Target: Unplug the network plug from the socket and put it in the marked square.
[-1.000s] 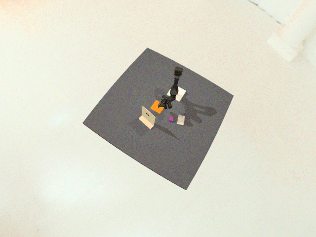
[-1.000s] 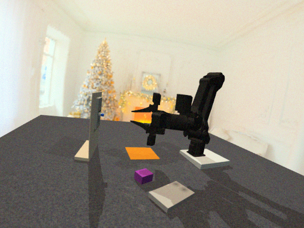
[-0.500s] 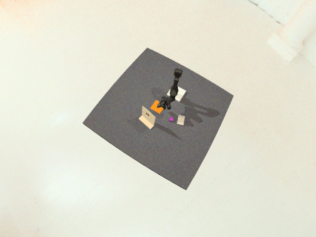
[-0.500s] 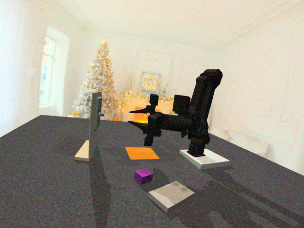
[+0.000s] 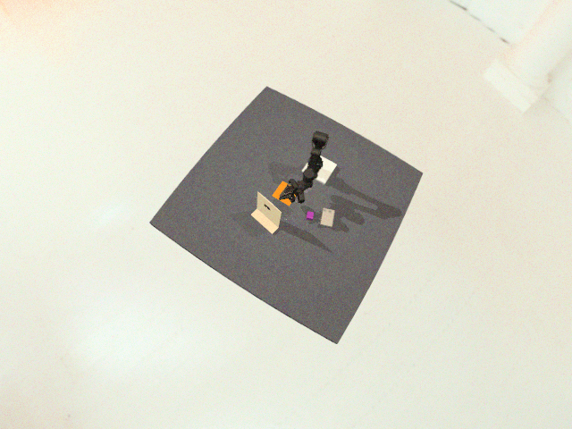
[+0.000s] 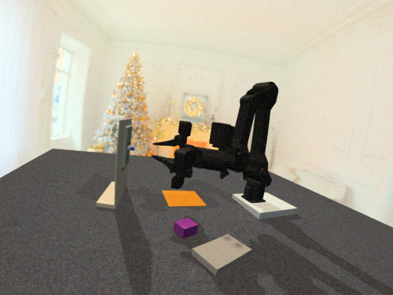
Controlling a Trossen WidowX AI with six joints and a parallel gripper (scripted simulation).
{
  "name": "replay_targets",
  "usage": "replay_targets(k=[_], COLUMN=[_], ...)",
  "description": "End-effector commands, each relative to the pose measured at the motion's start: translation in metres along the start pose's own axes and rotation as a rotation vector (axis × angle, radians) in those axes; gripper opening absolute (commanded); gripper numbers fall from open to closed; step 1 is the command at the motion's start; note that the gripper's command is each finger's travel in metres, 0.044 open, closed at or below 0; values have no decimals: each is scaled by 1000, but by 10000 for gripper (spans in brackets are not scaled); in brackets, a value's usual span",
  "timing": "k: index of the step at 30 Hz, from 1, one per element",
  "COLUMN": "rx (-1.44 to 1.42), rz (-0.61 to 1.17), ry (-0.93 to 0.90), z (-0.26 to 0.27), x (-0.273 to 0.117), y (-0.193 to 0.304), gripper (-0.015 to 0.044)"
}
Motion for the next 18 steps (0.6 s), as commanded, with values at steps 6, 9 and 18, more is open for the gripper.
replay_targets(k=[6,9,18], rx=[-13,-13,-12], rz=[-3,-3,-3], ry=[2,2,3], z=[2,2,1], x=[12,17,30], y=[-4,-6,-10], gripper=[156,156,156])
Point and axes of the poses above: the point midway between the two fingers, 35 mm back from their tips, its own x axis out along the fingers, its own z axis across the jaws, y = z × x, the point moved 2 cm from there along -x, back along the fingers
